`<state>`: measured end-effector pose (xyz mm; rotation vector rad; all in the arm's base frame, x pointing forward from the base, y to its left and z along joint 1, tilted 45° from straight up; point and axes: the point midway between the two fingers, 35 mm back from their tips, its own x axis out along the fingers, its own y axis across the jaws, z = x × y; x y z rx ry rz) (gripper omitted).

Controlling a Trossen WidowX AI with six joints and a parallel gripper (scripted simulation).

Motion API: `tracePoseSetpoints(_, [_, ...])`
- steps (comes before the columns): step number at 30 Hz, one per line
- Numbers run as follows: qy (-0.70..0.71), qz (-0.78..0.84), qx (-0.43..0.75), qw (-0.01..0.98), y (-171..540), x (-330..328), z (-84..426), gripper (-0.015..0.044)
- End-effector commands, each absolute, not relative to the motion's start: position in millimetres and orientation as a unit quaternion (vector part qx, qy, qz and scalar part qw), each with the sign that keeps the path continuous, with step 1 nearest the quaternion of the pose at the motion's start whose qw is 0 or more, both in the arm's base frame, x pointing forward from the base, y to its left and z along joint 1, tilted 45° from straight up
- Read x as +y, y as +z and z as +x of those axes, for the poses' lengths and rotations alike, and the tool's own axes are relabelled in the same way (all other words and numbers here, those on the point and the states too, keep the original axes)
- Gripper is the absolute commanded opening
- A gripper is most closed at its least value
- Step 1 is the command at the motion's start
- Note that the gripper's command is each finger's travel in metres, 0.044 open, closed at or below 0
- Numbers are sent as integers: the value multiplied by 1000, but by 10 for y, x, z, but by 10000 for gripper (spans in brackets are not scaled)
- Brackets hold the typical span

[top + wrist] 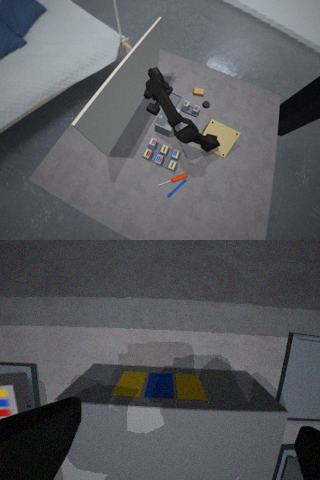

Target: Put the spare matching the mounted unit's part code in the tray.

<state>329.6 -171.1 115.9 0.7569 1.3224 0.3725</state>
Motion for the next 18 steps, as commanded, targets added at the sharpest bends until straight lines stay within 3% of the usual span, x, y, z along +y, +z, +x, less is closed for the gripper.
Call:
tracePoseSetpoints(1, [171, 339, 592, 711, 1166, -1731, 3316, 440])
tracePoseSetpoints(10, [174, 335, 592, 712, 1185, -1710, 3315, 440])
tracePoseSetpoints(18, [310, 141, 541, 769, 1888, -787, 3086, 440])
